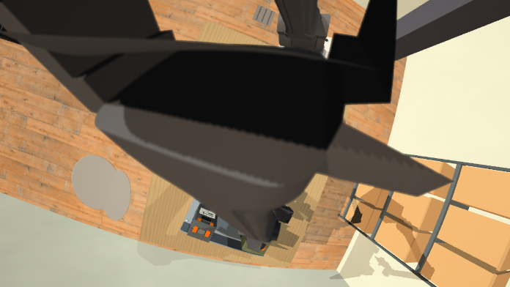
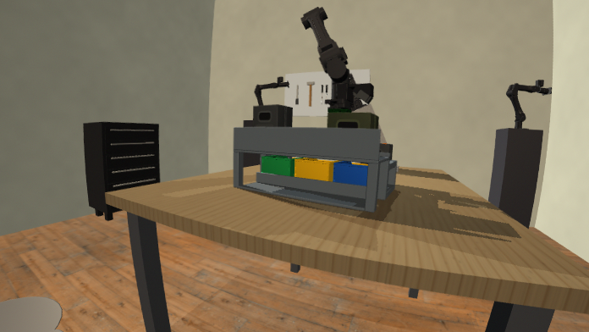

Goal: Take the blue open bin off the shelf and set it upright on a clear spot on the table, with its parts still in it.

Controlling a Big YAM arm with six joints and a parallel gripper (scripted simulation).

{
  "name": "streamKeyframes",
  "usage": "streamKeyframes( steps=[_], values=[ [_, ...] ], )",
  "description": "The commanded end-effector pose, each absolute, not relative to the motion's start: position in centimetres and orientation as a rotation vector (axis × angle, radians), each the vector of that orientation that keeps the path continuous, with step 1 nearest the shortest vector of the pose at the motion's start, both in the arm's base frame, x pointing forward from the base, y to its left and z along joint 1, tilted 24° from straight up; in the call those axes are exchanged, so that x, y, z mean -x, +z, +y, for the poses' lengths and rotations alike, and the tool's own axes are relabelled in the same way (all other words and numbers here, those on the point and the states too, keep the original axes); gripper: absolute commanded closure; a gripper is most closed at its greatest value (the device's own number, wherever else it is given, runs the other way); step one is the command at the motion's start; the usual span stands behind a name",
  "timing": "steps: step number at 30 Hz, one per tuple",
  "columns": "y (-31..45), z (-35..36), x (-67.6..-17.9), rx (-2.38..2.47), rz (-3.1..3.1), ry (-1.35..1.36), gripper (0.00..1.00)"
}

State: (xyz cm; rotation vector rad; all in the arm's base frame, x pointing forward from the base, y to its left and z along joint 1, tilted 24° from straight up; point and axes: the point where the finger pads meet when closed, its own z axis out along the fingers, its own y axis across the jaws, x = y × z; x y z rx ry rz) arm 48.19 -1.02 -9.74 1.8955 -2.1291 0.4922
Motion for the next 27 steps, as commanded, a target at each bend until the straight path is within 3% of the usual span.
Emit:
streamKeyframes(
  steps=[1, 27],
  values=[
    [-9.6, 0.2, -50.0, -1.936, -2.104, 0.511, 1.00],
    [-10.3, -1.6, -50.5, -1.903, -2.145, 0.524, 1.00]
  ],
)
